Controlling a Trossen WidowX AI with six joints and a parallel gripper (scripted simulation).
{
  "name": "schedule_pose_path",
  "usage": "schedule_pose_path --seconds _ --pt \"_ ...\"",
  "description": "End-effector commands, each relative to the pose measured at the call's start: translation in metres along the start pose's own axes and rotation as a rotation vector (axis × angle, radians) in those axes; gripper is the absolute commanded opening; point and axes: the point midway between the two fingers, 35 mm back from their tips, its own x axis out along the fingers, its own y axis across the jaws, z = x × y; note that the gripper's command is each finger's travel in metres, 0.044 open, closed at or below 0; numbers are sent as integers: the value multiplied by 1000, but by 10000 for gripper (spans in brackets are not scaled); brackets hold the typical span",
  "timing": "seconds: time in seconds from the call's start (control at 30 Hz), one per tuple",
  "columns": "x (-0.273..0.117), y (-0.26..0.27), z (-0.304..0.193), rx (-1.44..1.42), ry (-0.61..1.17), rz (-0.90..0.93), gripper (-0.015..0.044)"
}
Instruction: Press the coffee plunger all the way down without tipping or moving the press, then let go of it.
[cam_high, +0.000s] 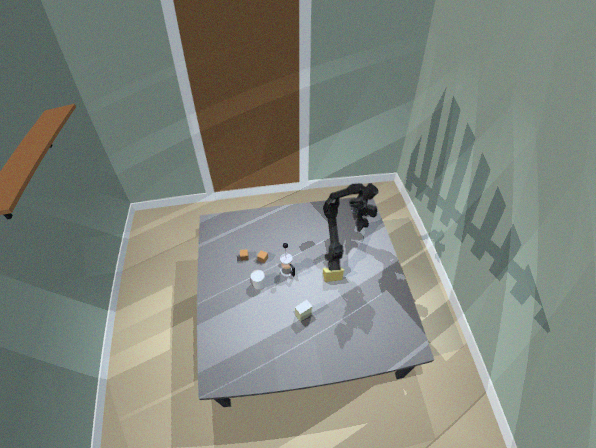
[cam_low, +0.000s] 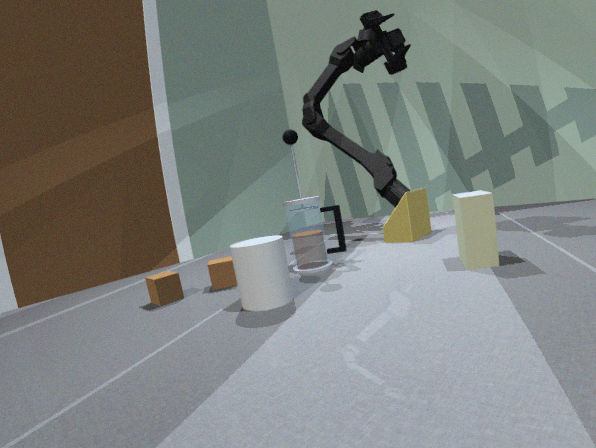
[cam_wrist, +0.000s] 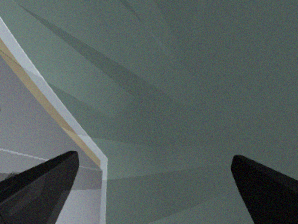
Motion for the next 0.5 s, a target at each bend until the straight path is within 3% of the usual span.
schedule_pose_path --seconds 0.0,0.47 --pt "40 0 -66 298 287 -36 440" --pt "72 23 -232 905 897 -384 440"
